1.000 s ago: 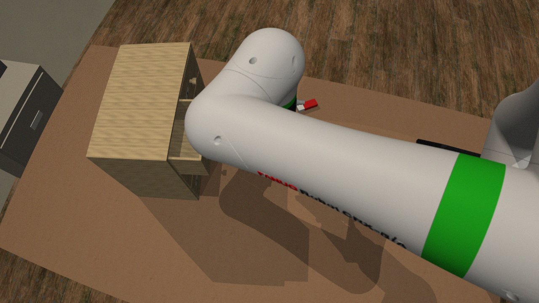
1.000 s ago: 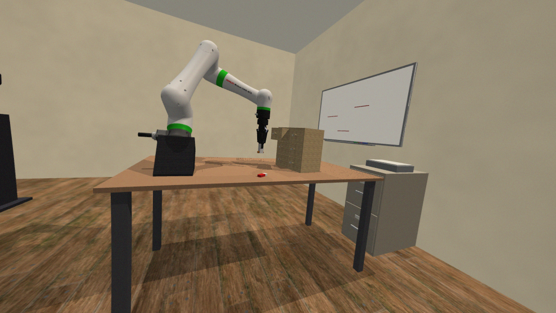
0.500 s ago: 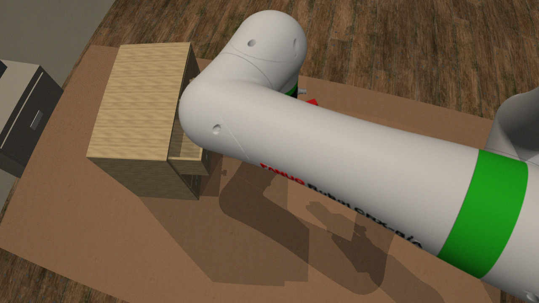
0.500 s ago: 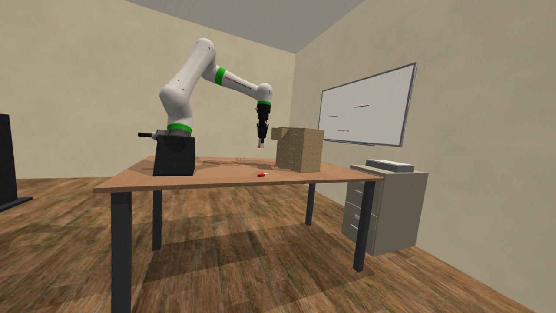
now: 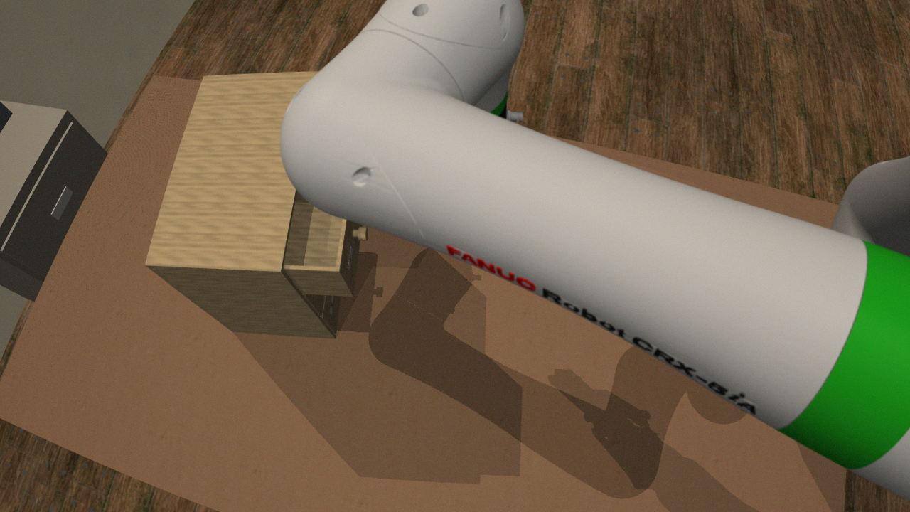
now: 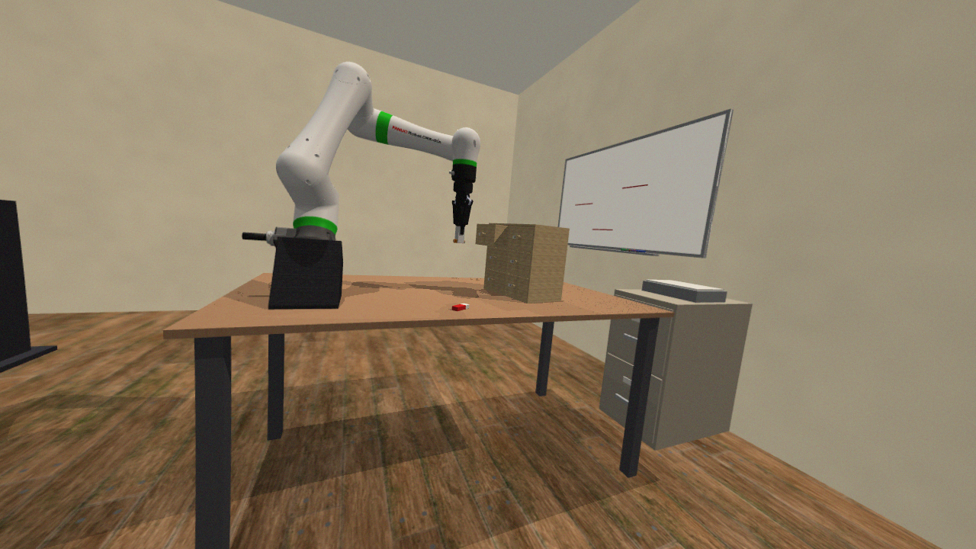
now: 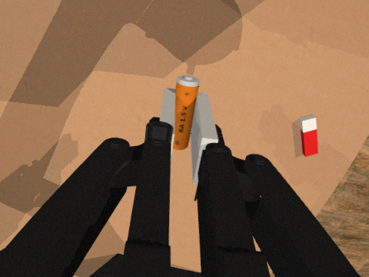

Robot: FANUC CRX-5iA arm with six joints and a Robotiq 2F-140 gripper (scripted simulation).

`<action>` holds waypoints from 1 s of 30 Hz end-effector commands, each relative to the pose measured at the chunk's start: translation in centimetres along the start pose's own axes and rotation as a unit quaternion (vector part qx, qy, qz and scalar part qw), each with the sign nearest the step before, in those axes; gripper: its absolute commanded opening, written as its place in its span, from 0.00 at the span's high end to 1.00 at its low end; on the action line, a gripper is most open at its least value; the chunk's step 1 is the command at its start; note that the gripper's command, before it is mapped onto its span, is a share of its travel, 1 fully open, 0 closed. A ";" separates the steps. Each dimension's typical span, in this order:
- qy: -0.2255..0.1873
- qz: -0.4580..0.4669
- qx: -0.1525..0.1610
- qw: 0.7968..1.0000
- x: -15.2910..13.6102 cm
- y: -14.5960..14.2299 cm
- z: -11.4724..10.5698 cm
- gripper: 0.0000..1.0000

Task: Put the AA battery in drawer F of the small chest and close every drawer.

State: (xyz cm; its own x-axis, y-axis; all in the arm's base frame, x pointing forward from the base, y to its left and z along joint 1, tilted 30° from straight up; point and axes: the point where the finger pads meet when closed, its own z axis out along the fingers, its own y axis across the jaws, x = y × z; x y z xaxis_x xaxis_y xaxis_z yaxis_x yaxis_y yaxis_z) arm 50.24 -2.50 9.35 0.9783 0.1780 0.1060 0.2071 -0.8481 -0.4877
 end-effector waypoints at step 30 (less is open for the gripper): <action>0.000 0.000 0.000 1.000 0.0 0.0 -11.1 0.94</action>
State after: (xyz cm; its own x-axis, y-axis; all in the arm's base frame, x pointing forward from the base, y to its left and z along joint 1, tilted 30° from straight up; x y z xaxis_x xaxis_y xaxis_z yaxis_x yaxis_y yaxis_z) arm 50.21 -7.92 18.70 0.9783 0.1782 0.1059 0.2073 -0.8479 -0.4879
